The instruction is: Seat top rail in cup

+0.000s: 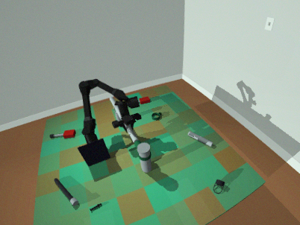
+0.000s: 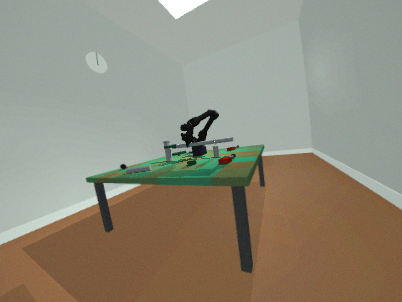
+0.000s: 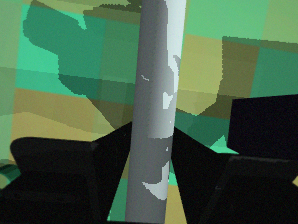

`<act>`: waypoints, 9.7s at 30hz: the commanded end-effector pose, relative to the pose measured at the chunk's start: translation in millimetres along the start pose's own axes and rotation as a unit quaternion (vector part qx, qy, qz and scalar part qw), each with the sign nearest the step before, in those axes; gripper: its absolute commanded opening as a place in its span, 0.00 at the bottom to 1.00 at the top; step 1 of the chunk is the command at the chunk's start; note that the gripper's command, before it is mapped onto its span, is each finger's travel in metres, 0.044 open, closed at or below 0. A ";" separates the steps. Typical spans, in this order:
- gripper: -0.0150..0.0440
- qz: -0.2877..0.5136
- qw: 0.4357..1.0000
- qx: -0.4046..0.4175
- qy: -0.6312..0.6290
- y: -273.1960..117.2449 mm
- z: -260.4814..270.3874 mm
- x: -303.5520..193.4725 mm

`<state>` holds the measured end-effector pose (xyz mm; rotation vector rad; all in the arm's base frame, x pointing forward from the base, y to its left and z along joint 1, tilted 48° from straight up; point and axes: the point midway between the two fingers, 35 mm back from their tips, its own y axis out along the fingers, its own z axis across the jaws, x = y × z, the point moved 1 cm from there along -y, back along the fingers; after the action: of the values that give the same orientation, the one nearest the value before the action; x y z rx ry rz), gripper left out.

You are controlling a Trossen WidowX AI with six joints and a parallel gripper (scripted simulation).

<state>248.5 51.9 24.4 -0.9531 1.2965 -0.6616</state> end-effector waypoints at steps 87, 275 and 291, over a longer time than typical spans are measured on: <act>0.25 0.009 1.000 -0.005 -0.003 3.5 1.7 23.8; 1.00 0.026 1.000 -0.015 -0.002 -82.2 0.9 29.6; 1.00 0.026 1.000 -0.015 -0.002 -82.2 0.9 29.6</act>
<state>263.4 -12.3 81.4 -0.9365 1.3304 -0.6034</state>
